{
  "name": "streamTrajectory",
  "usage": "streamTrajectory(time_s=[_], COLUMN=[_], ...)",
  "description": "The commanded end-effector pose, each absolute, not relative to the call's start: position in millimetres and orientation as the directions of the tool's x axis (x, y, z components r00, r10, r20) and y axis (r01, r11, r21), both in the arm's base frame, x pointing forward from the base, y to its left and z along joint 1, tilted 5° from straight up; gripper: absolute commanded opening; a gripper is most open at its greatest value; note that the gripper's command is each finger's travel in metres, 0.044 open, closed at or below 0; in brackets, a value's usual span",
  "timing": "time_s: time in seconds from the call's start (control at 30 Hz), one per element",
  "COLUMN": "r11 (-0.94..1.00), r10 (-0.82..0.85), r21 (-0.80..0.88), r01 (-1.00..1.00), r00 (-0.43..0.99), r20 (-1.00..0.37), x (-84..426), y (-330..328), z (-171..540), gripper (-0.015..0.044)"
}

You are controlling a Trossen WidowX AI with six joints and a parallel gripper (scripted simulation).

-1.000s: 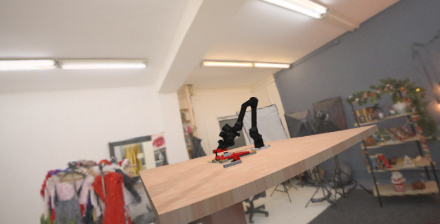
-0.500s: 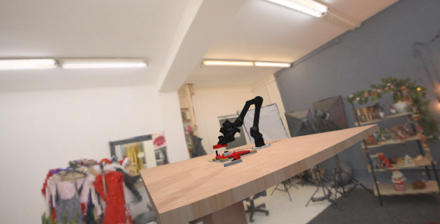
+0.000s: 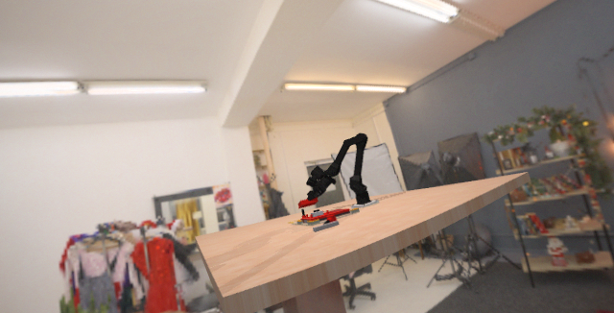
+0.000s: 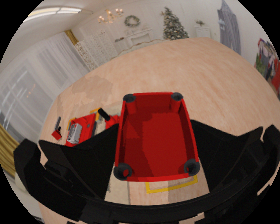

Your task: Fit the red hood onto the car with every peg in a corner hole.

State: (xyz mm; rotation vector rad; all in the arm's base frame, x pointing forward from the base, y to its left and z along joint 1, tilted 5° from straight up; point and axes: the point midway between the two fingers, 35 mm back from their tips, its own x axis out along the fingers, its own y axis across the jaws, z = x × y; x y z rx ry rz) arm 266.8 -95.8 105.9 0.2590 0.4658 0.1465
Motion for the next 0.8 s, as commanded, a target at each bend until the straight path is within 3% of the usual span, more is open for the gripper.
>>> streamTrajectory(time_s=[0.0,0.77], r11=[0.925,0.58], r10=[0.202,0.202], r21=[0.379,0.779], r01=[-0.031,0.239], r00=[0.884,0.884], r20=[-0.421,-0.421], x=[266.8,266.9], y=[-95.2,-95.3], z=[105.9,105.6], gripper=[0.0,0.0])
